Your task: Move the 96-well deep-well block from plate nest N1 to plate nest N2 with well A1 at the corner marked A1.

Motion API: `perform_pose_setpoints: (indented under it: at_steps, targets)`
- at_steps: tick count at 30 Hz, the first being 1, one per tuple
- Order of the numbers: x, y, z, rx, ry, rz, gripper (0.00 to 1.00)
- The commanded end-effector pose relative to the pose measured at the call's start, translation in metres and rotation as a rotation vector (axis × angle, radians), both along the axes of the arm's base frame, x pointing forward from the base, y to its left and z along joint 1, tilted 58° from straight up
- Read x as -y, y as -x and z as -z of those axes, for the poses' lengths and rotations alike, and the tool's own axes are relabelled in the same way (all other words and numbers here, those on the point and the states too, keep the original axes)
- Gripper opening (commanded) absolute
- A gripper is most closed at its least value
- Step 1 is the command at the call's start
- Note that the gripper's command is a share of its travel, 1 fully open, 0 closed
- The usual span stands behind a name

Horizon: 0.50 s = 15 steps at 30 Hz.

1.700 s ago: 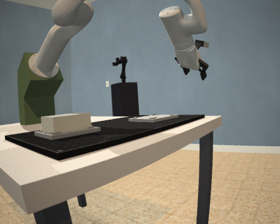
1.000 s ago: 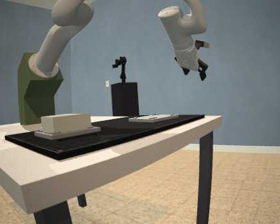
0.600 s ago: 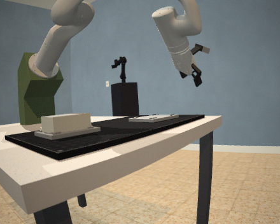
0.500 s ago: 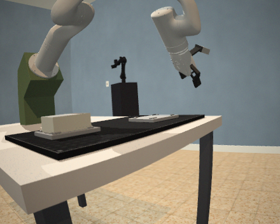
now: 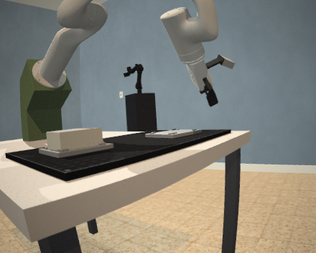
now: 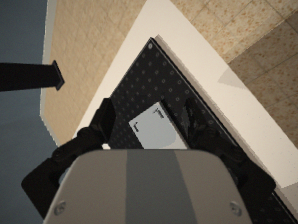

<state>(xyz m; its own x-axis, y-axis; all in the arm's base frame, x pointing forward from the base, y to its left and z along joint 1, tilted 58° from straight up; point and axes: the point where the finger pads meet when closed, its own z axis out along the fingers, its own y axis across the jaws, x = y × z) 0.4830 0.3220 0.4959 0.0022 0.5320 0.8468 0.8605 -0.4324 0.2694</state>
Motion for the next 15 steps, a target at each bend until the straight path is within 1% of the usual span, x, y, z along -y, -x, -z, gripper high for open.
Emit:
perform_pose_setpoints:
  at_steps: [1,2,4,8,11,15]
  targets:
    - [0.011,-0.005,0.003,-0.049,-0.029,0.053,1.0]
    - [0.016,-0.007,0.004,-0.068,-0.041,0.075,1.0]
    - [0.023,-0.01,0.006,-0.068,-0.041,0.075,1.0]
    - [0.04,-0.017,0.012,-0.144,-0.095,0.167,1.0]
    - [0.047,-0.019,0.014,-0.144,-0.095,0.167,1.0]
    - [0.066,-0.025,0.02,-0.218,-0.153,0.26,1.0]
